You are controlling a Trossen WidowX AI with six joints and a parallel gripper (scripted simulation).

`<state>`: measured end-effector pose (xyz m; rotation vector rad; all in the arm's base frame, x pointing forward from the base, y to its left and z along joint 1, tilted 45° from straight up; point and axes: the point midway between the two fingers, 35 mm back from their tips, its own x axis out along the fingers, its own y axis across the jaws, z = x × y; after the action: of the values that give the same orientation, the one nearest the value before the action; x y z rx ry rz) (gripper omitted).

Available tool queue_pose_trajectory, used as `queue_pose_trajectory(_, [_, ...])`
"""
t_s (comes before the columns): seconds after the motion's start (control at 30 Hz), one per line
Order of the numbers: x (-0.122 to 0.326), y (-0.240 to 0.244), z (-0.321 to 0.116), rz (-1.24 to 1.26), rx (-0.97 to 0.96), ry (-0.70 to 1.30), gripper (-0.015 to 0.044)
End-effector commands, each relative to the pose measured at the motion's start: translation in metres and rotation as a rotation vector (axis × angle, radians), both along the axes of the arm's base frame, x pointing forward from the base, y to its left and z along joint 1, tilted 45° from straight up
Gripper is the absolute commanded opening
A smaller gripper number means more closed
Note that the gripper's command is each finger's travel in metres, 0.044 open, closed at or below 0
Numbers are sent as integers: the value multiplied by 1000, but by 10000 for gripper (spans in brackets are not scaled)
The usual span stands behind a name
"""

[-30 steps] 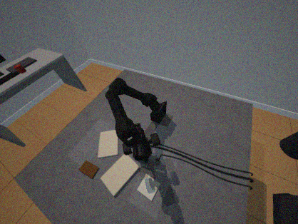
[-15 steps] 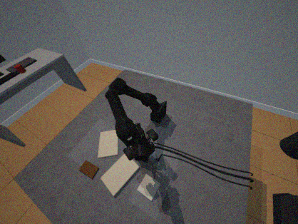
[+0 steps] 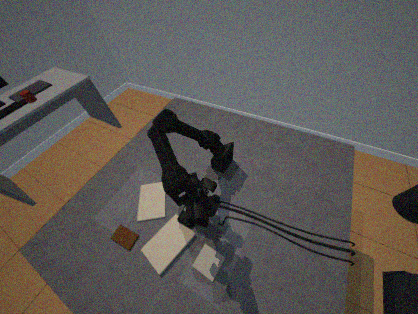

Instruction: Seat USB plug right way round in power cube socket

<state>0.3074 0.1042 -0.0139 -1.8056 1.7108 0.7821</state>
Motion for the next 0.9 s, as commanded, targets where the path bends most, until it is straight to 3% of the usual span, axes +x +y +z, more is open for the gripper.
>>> queue_pose_trajectory(0.0, [0, 0, 0, 79, -3, 75, 0])
queue_pose_trajectory(0.87, [0, 0, -1, 118, 1, 113, 0])
